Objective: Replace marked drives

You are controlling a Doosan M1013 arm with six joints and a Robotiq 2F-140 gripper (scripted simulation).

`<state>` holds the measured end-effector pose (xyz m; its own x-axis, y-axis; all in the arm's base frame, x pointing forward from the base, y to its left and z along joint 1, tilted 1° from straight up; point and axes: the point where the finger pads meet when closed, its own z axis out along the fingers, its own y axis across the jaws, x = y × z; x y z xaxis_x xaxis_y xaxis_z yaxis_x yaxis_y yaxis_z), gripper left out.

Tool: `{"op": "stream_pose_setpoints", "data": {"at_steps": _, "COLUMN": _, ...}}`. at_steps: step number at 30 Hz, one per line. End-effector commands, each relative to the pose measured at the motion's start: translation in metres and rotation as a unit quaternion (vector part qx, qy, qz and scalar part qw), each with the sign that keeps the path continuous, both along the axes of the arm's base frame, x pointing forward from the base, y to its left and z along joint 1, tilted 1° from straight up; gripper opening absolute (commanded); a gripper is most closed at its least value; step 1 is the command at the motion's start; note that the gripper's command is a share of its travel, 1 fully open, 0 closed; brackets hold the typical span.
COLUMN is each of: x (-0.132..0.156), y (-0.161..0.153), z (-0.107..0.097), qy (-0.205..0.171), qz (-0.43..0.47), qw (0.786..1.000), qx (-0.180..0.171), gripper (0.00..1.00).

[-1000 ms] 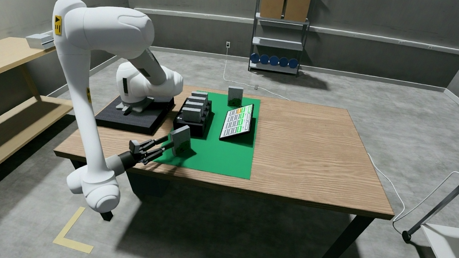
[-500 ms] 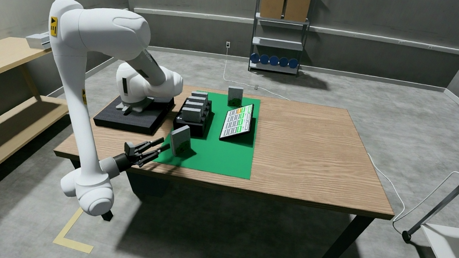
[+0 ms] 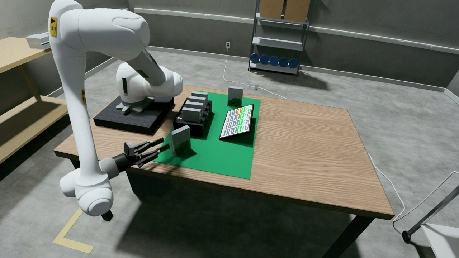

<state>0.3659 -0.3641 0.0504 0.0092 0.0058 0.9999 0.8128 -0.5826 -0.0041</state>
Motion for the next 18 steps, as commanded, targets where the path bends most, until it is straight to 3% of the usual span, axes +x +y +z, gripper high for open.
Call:
{"op": "stream_pose_setpoints", "data": {"at_steps": 1, "x": 0.0, "y": 0.0, "z": 0.002, "qy": 0.0, "qz": 0.0, "qw": 1.0, "qx": -0.001, "gripper": 0.4}}
{"op": "stream_pose_setpoints", "data": {"at_steps": 18, "x": 0.0, "y": 0.0, "z": 0.021, "qy": 0.0, "qz": 0.0, "qw": 1.0, "qx": -0.001, "gripper": 0.4}}
